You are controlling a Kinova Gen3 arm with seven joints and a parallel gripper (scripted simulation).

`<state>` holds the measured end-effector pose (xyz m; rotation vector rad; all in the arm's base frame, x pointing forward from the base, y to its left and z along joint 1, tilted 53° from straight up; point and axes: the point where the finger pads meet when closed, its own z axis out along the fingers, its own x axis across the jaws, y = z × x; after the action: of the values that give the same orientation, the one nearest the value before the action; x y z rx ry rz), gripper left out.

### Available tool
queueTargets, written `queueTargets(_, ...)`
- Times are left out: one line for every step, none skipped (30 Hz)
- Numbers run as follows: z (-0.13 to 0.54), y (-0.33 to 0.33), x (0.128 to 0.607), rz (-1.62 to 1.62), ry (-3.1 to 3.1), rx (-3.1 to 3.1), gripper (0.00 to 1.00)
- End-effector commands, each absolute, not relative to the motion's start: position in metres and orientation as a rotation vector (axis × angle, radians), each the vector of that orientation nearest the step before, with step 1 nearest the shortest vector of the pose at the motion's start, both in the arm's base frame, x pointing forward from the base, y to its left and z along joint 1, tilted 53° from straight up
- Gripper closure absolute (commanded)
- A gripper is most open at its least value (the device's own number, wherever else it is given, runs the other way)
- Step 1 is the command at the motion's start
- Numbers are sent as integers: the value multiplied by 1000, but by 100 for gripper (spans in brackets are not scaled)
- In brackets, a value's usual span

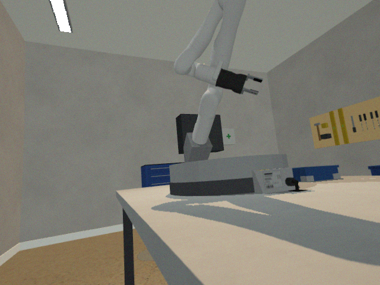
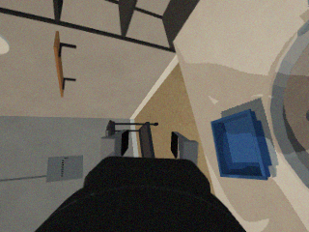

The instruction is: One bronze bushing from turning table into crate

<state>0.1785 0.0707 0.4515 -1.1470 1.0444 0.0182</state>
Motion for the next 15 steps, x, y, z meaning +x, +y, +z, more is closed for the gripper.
queueTargets(451,70,180,-110,1249,-1154,0)
queueTargets(451,70,180,-110,1249,-1154,0)
queueTargets(451,70,180,-110,1249,-1154,0)
queueTargets(451,70,180,-110,1249,-1154,0)
queueTargets(452,71,179,-7,1085,-1149,0)
queueTargets(452,70,179,-32,1126,-1151,0)
queueTargets(451,70,179,-58,1167,-1152,0)
queueTargets(451,70,179,-84,1208,-1153,0)
queueTargets(451,70,180,-110,1249,-1154,0)
queueTargets(451,70,180,-110,1249,-1154,0)
queueTargets(451,70,180,-110,1249,-1154,0)
queueTargets(451,70,180,-110,1249,-1154,0)
queueTargets(451,70,180,-110,1249,-1154,0)
queueTargets(451,70,180,-110,1249,-1154,0)
queueTargets(451,70,180,-110,1249,-1154,0)
